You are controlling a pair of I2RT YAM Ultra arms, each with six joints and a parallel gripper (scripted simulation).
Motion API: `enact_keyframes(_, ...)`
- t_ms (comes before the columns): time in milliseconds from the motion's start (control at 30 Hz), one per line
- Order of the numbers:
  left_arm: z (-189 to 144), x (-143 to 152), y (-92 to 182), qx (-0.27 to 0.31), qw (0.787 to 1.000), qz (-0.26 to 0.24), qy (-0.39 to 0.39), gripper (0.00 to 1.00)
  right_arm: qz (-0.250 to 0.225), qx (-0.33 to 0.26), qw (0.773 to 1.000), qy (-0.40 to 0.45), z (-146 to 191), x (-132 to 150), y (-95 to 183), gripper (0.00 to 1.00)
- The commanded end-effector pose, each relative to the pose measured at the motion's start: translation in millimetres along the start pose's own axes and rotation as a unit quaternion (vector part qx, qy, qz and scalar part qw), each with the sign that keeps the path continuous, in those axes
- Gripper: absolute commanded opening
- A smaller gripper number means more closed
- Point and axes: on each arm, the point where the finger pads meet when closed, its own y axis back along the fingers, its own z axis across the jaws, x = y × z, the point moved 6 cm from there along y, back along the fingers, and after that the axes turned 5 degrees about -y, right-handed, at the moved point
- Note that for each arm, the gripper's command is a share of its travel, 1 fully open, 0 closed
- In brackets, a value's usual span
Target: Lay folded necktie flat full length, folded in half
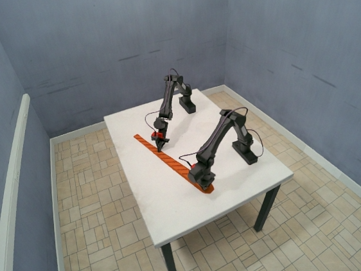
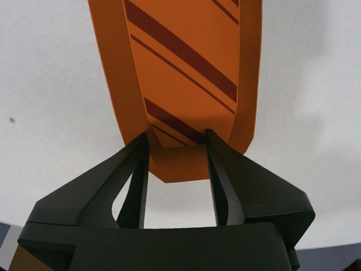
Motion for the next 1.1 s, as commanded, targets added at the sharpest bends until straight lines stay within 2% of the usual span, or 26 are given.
enact_keyframes(0, 4.3, 1.2, 9.7, -0.022, 1.0, -0.001, -0.003, 0.38, -0.008, -0.004, 1.0, -0.002, 0.5, -1.2, 1.0, 0.04)
enact_keyframes(533, 4.6, 1.2, 2.0, -0.022, 1.0, -0.001, -0.003, 0.38, -0.008, -0.004, 1.0, -0.002, 0.5, -1.2, 1.0, 0.04)
enact_keyframes(1067, 4.4, 1.2, 7.2, -0.022, 1.0, -0.001, -0.003, 0.38, -0.008, -0.004, 1.0, -0.002, 0.5, -1.2, 1.0, 0.04)
